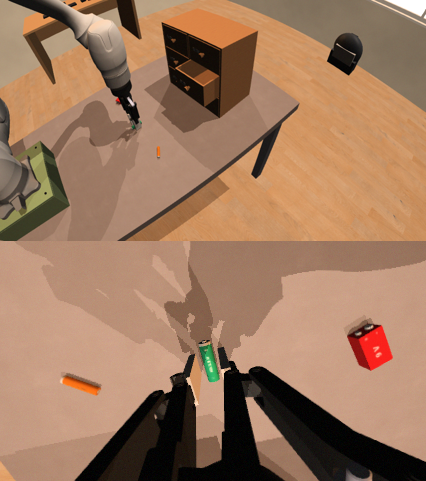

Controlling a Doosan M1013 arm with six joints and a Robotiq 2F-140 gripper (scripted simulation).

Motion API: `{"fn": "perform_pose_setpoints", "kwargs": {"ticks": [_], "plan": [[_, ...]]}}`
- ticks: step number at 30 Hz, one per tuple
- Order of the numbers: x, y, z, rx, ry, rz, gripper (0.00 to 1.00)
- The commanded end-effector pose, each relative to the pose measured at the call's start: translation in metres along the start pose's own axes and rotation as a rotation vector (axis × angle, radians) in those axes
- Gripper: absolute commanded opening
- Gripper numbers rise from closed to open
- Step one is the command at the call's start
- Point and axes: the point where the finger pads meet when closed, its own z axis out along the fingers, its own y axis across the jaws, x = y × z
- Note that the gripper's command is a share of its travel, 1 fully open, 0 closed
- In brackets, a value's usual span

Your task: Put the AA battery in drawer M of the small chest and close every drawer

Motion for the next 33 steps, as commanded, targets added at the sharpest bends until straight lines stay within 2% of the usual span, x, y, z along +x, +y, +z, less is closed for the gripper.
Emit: {"fn": "perform_pose_setpoints", "kwargs": {"ticks": [1,14,15,33], "plan": [[0.0036,-0.0012,0.0031,-0.002,0.005,0.004,0.17],[0.0036,-0.0012,0.0031,-0.002,0.005,0.004,0.17],[0.0036,-0.0012,0.0031,-0.002,0.005,0.004,0.06],[0.0036,-0.0012,0.0031,-0.002,0.005,0.004,0.06]]}}
